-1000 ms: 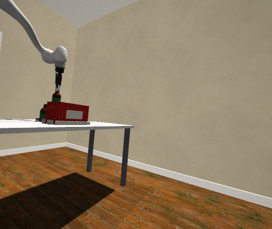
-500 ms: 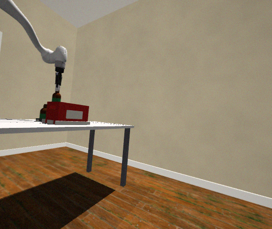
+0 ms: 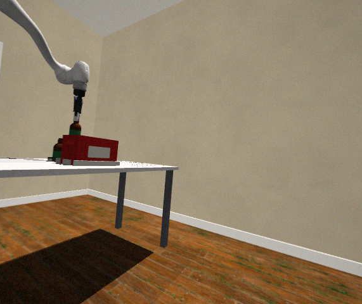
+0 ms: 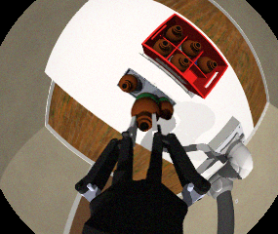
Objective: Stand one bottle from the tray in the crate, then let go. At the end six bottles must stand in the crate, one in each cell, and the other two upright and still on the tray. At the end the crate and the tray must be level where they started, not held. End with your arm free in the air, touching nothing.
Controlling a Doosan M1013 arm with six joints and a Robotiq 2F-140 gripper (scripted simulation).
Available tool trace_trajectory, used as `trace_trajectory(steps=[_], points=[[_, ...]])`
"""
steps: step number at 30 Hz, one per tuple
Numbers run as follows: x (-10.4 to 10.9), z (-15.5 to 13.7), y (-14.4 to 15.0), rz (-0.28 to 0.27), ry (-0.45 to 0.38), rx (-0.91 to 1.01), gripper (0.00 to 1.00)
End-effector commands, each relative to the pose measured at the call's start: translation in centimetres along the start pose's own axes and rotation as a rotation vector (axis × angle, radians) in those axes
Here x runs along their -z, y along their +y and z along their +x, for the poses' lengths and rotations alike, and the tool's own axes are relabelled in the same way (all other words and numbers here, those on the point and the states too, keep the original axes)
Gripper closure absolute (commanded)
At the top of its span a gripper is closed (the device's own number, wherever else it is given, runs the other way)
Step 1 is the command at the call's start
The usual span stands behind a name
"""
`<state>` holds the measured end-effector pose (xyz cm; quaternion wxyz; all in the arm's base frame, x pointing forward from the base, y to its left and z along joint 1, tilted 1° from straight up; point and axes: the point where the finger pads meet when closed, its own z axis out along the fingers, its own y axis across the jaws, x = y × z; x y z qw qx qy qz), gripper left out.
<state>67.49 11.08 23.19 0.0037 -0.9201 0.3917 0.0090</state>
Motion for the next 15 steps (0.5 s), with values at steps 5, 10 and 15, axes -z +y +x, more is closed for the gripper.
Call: trace_trajectory(steps=[5,10,15], points=[[0.45,0.29,0.04,0.002,0.003,-0.001,1.00],[0.50,0.29,0.05,0.002,0.003,-0.001,1.00],[0.72,0.30,0.06,0.002,0.003,-0.001,1.00]])
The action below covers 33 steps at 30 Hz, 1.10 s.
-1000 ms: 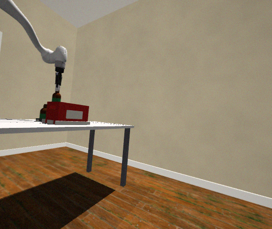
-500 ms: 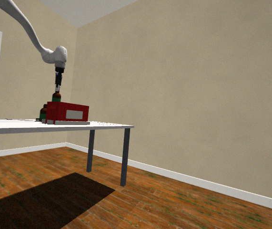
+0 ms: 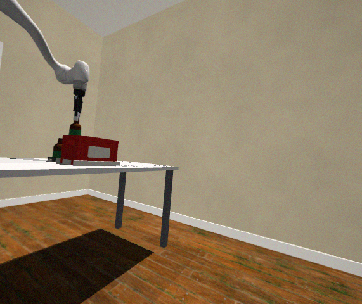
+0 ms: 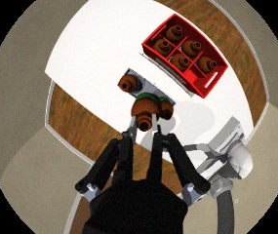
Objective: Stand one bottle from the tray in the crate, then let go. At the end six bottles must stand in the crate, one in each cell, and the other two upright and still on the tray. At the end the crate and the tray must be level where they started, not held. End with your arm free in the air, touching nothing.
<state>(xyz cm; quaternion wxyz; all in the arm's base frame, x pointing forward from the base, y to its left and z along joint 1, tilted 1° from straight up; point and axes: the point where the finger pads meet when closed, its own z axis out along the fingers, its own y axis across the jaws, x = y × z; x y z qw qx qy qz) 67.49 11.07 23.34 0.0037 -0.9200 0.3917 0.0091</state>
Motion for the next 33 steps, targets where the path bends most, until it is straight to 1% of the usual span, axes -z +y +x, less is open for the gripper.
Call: trace_trajectory(steps=[1,16,33], points=[[0.6,0.3,0.0,0.002,0.004,-0.001,1.00],[2.2,0.4,0.1,0.002,0.004,-0.001,1.00],[2.5,0.4,0.2,0.002,0.004,-0.001,1.00]])
